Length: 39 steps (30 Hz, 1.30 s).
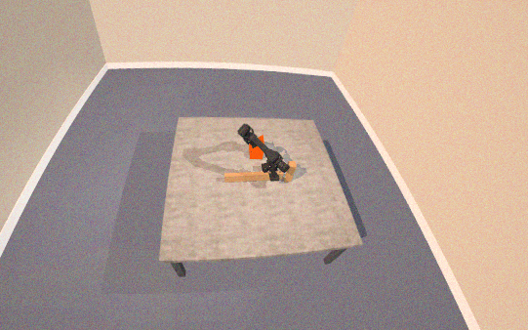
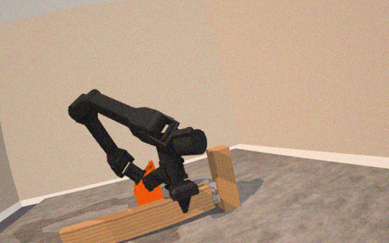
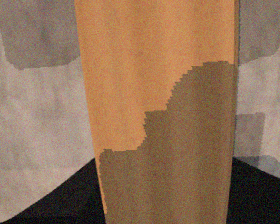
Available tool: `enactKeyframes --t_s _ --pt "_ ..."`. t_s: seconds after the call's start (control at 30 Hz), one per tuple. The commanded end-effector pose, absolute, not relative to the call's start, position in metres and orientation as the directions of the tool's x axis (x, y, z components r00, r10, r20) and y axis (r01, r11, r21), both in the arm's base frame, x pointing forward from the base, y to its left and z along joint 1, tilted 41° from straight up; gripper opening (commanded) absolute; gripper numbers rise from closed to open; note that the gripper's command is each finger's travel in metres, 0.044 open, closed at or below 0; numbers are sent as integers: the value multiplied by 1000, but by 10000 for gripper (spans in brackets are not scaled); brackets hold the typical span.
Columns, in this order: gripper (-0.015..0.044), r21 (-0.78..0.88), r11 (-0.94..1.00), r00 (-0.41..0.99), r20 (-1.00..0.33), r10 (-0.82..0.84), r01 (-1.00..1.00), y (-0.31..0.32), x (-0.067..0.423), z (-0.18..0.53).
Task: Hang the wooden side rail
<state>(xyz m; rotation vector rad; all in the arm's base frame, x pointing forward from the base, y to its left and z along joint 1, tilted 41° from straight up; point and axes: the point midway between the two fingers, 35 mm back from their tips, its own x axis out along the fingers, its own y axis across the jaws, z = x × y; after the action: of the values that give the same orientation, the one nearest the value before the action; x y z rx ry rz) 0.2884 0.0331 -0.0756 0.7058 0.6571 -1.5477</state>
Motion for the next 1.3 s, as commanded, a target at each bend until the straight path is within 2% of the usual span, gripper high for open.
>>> enactKeyframes --t_s 0.0,1.27 --pt "0 2 -82 -52 -763 -645 997 37 290 -76" --pt "0 2 -82 -52 -763 -645 997 40 291 -78"
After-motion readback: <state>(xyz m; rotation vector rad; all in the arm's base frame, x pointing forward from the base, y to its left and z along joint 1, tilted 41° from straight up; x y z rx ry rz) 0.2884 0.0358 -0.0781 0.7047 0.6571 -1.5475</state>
